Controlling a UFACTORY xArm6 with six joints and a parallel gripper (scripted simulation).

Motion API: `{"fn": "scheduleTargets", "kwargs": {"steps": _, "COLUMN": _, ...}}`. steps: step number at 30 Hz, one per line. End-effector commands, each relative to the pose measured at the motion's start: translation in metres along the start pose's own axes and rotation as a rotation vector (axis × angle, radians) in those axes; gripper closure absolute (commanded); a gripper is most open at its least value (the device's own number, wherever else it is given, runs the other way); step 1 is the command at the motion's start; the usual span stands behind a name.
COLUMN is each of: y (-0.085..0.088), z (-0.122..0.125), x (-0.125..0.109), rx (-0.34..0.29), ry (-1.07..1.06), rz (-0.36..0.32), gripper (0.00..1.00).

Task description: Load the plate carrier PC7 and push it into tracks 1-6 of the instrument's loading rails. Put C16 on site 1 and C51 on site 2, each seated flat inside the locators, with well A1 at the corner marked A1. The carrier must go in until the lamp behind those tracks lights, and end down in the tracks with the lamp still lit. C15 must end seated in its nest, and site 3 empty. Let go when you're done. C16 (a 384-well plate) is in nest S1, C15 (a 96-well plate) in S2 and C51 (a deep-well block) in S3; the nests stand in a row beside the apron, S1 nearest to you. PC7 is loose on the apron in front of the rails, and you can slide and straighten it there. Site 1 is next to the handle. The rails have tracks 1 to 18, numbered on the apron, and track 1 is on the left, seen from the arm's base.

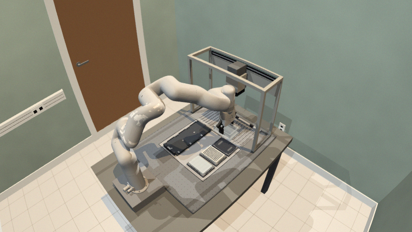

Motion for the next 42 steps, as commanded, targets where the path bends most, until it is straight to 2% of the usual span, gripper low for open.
{"fn": "scheduleTargets", "kwargs": {"steps": 1, "y": 0.003, "z": 0.001, "x": 0.0, "rx": -0.005, "ry": 0.0, "rz": 0.0, "gripper": 1.0}}
{"fn": "scheduleTargets", "kwargs": {"steps": 10, "y": 0.002, "z": -0.025, "x": 0.037, "rx": -0.005, "ry": -0.3, "rz": 0.001, "gripper": 1.0}}
{"fn": "scheduleTargets", "kwargs": {"steps": 12, "y": 0.002, "z": -0.025, "x": 0.037, "rx": -0.005, "ry": -0.3, "rz": 0.001, "gripper": 1.0}}
{"fn": "scheduleTargets", "kwargs": {"steps": 27, "y": 0.002, "z": -0.069, "x": 0.098, "rx": -0.004, "ry": -0.8, "rz": 0.003, "gripper": 1.0}}
{"fn": "scheduleTargets", "kwargs": {"steps": 29, "y": 0.002, "z": -0.069, "x": 0.098, "rx": -0.004, "ry": -0.8, "rz": 0.003, "gripper": 1.0}}
{"fn": "scheduleTargets", "kwargs": {"steps": 42, "y": 0.001, "z": -0.107, "x": 0.151, "rx": -0.003, "ry": -1.233, "rz": 0.004, "gripper": 1.0}}
Point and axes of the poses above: the point where the finger pads meet when closed, its own y axis back along the fingers, its own z axis across the jaws, x = y × z, the point moved 9 cm from there along y, back along the fingers, and after that the axes turned 13 degrees about -y, right-handed, at the moved point
